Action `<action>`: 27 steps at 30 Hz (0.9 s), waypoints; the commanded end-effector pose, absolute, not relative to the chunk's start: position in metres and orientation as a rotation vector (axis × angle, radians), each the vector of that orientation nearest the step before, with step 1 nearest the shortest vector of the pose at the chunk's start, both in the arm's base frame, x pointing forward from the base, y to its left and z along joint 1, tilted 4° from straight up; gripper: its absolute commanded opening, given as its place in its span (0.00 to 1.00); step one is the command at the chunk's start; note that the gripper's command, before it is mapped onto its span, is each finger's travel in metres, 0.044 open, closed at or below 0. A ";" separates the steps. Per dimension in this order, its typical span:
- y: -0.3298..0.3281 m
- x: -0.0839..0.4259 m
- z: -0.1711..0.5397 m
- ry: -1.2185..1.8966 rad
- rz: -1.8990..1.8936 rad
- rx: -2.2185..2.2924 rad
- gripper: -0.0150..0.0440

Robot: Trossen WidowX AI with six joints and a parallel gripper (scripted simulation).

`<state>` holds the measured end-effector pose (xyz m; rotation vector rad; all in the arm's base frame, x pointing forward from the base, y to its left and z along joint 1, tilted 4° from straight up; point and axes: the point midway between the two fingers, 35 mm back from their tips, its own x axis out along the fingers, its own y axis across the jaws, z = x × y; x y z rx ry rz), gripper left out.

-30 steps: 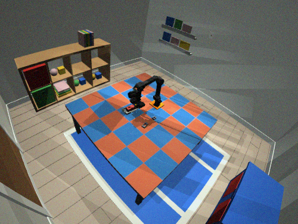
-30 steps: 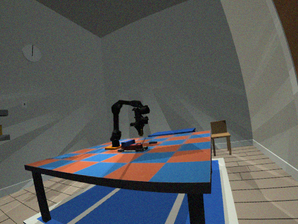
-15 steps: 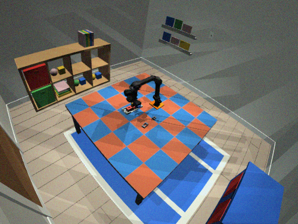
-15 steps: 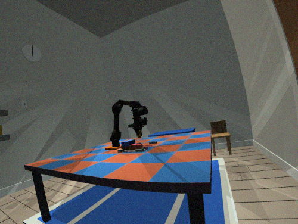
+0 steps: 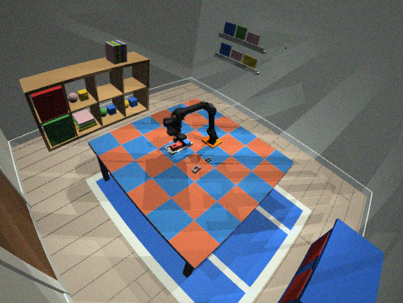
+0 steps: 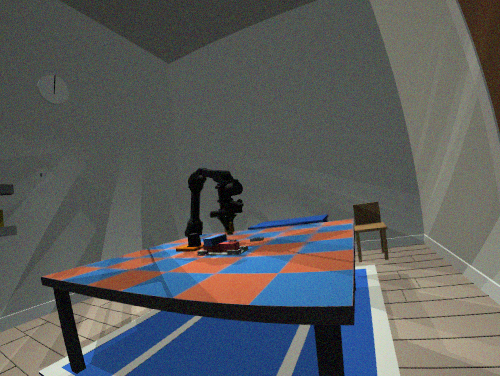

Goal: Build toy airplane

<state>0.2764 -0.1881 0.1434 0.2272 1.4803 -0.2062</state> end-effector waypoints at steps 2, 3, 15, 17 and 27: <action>-0.194 0.277 0.142 1.477 -0.197 0.224 0.34; -0.194 0.277 0.142 1.477 -0.197 0.224 0.36; -0.194 0.277 0.142 1.477 -0.197 0.224 0.36; -0.194 0.277 0.142 1.477 -0.197 0.224 0.36; -0.194 0.279 0.136 1.477 -0.197 0.224 0.36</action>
